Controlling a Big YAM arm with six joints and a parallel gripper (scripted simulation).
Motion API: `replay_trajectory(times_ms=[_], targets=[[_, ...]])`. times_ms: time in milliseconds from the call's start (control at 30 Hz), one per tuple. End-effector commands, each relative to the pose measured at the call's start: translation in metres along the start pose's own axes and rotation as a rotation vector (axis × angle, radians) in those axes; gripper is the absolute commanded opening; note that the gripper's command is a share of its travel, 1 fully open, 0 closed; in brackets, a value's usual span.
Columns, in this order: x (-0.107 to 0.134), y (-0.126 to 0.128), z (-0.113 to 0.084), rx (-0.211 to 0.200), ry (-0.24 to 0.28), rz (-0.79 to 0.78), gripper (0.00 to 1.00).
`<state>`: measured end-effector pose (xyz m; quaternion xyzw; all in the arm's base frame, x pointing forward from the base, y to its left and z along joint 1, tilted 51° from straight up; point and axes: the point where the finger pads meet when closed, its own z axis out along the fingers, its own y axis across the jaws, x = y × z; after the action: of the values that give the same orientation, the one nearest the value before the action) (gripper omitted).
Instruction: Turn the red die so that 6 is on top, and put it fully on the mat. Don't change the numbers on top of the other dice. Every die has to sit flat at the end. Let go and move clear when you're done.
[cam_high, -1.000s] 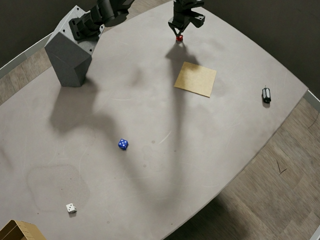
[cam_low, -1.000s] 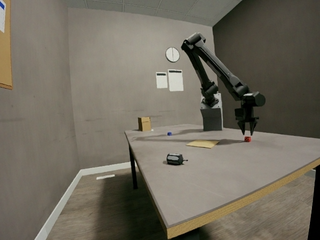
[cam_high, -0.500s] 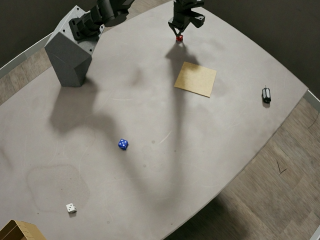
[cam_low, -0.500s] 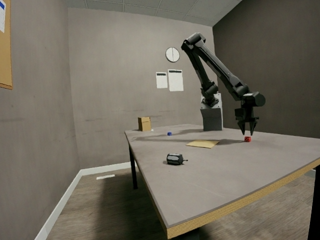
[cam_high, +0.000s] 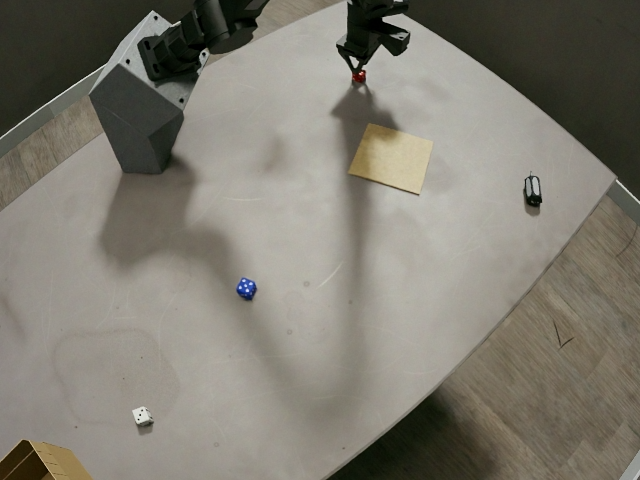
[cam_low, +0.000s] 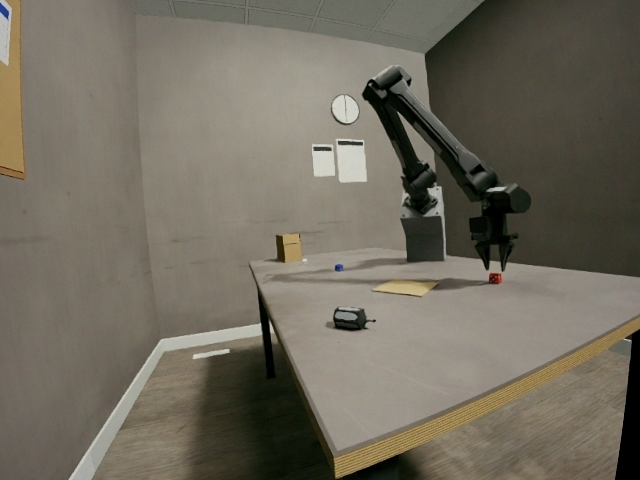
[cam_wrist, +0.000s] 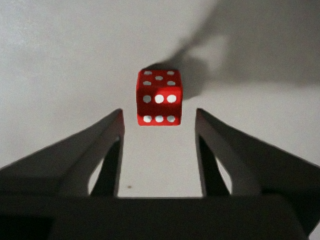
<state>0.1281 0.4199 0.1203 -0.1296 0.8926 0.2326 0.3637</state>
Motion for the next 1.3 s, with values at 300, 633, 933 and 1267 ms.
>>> replay_trajectory(times_ms=[300,633,933,1267], targets=[[-0.0086,0.0013,0.0019,0.0,-0.008,0.009,0.39],[-0.0086,0.0013,0.0019,0.0,-0.008,0.009,0.39],[-0.0084,0.0014,0.0024,0.0,-0.007,0.009,0.39],[-0.008,0.0042,0.0119,-0.003,-0.009,0.007,0.39]])
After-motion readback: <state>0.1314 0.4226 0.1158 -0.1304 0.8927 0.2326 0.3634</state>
